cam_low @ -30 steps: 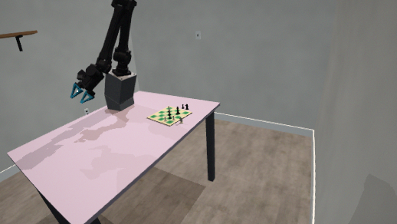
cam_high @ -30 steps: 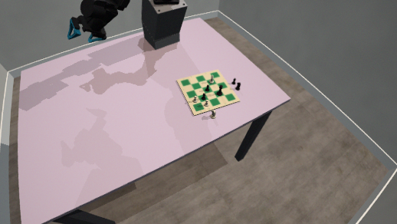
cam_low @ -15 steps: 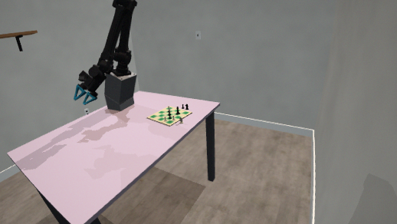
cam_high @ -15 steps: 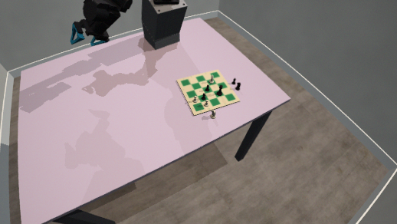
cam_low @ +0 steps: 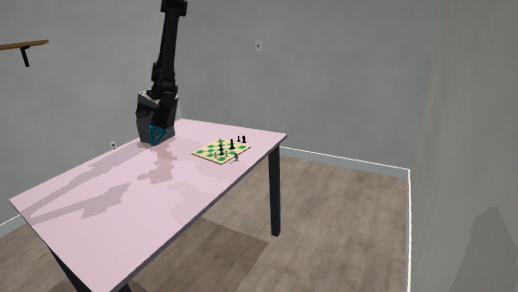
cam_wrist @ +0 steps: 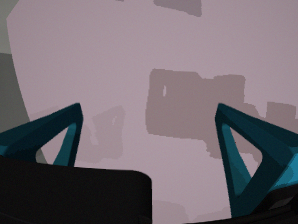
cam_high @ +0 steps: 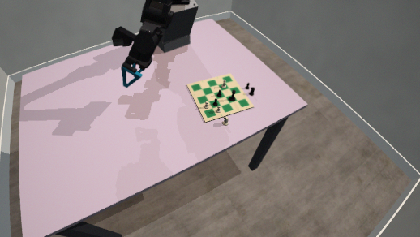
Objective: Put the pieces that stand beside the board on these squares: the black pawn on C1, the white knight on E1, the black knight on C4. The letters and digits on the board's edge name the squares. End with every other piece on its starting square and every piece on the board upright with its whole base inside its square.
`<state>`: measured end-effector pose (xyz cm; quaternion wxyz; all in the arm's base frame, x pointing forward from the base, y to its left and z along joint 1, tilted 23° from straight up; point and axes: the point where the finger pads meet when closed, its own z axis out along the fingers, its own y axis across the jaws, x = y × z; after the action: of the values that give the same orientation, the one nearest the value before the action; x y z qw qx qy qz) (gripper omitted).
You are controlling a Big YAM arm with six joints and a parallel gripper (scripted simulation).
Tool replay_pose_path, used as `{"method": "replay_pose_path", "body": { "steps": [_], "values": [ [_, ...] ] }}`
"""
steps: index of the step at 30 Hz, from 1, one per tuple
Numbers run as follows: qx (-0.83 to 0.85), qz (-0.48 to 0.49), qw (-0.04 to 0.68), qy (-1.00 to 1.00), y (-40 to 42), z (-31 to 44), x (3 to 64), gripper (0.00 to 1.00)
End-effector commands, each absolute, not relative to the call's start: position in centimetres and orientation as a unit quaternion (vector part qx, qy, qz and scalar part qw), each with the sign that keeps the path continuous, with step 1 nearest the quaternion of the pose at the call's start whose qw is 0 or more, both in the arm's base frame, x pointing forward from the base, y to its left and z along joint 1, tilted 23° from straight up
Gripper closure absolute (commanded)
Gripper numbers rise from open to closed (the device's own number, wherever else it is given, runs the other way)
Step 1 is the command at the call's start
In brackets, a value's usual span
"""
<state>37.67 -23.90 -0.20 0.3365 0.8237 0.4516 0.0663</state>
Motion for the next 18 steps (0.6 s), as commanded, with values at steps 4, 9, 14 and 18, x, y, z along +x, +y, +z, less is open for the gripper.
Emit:
{"method": "replay_pose_path", "body": {
  "steps": [4,9,14,18],
  "values": [
    [0.744,0.090,0.313,0.583,-14.6,2.7,44.1,0.00],
    [0.675,0.109,0.284,0.672,-6.3,3.7,46.3,0.00],
    [0.575,0.128,0.246,0.770,5.0,5.3,46.7,0.00],
    [0.503,0.136,0.223,0.824,12.0,6.5,45.5,0.00]
  ]
}}
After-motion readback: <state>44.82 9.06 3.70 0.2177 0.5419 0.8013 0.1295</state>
